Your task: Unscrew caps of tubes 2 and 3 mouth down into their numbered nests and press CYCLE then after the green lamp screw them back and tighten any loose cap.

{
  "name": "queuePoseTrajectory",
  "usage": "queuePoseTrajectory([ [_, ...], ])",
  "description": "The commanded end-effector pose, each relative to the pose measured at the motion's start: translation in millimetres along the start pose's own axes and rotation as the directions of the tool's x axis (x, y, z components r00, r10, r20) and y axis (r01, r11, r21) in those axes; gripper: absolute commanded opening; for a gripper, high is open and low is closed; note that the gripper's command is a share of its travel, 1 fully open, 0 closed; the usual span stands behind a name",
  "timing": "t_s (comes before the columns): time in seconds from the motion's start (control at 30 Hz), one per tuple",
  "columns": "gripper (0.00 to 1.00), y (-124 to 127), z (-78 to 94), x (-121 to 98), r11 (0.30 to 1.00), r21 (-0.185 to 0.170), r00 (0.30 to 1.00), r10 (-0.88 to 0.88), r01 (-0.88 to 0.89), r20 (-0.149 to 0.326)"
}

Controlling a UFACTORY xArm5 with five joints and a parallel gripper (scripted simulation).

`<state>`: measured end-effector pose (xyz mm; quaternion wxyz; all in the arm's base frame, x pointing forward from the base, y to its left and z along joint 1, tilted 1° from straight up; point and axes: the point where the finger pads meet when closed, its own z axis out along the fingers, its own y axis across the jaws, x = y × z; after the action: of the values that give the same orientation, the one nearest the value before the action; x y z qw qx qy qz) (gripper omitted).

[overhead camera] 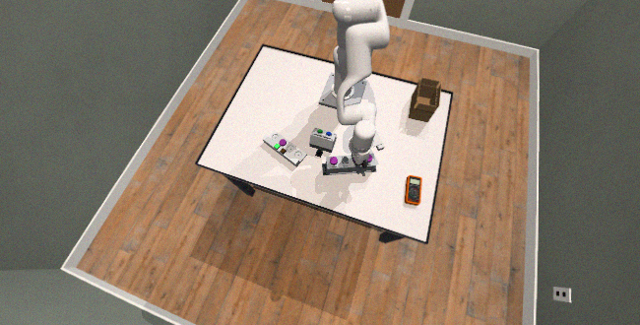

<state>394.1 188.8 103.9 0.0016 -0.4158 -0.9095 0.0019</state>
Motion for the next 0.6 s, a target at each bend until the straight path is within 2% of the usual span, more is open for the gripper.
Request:
queuePoseTrajectory([
  [0.0,0.46,1.5,-1.6,-0.4,0.961,-0.001,0.961,-0.276,0.276,0.01],
  [0.17,0.46,1.5,-1.6,-0.4,0.889,0.001,0.889,-0.457,0.457,0.01],
  [0.5,0.46,1.5,-1.6,-0.4,0.886,0.001,0.886,-0.464,0.464,0.01],
  [0.53,0.0,1.5,-1.6,-0.4,0.886,0.001,0.886,-0.464,0.464,0.01],
  [0.57,0.0,1.5,-1.6,-0.4,0.886,0.001,0.886,-0.464,0.464,0.01],
])
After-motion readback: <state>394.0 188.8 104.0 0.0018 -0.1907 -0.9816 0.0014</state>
